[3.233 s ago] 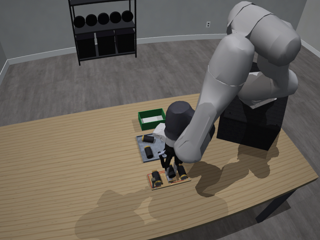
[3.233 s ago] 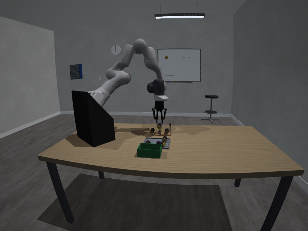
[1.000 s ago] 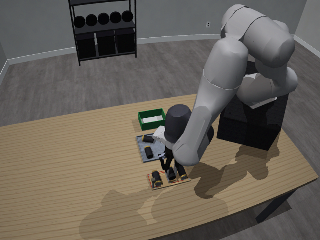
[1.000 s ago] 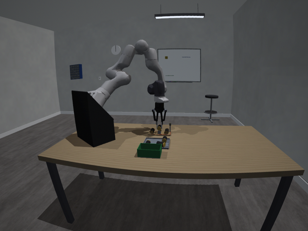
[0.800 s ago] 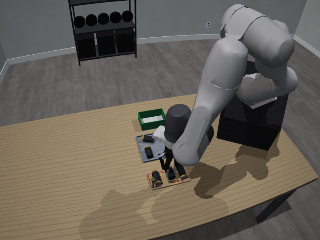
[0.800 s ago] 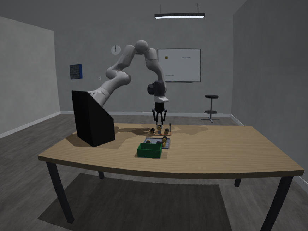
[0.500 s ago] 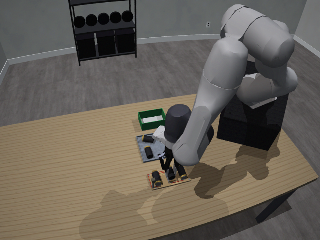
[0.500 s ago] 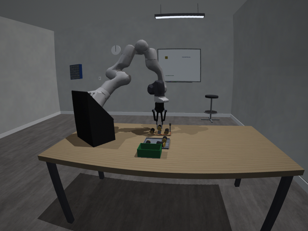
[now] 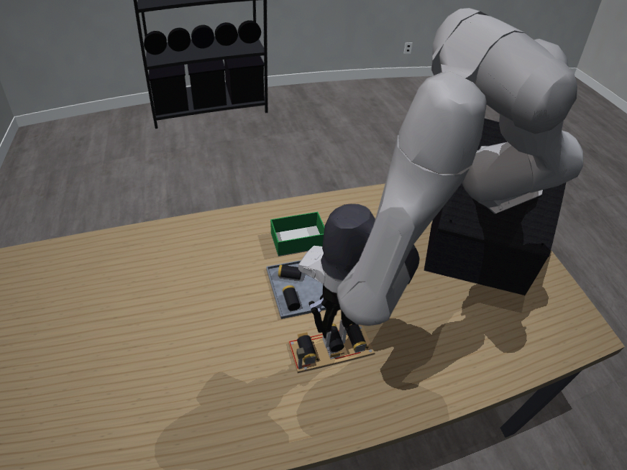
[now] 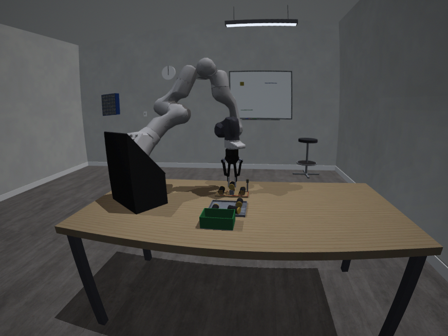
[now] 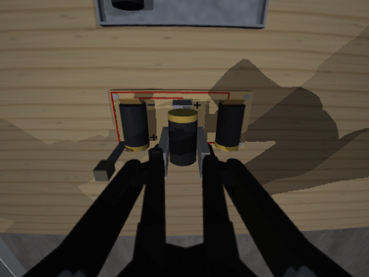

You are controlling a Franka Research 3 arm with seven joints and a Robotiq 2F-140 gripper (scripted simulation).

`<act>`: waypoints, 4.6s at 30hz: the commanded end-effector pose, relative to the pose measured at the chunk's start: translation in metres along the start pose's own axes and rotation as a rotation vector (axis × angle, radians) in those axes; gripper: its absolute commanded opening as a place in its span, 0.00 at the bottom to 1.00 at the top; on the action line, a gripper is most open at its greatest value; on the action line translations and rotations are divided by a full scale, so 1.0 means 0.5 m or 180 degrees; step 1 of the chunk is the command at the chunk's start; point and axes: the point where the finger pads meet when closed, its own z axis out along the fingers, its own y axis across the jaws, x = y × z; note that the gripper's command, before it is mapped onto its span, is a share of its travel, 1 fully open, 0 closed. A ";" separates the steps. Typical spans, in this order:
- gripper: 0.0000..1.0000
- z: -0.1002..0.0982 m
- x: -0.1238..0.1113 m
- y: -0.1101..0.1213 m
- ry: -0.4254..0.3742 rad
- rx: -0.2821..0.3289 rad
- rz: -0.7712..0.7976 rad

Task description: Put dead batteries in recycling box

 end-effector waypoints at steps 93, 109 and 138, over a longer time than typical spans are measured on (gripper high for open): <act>0.29 0.061 0.003 -0.007 0.0005 0.0019 -0.0007; 0.29 0.061 0.003 -0.007 0.0005 0.0019 -0.0007; 0.29 -0.069 0.003 -0.007 0.0005 0.0019 -0.0007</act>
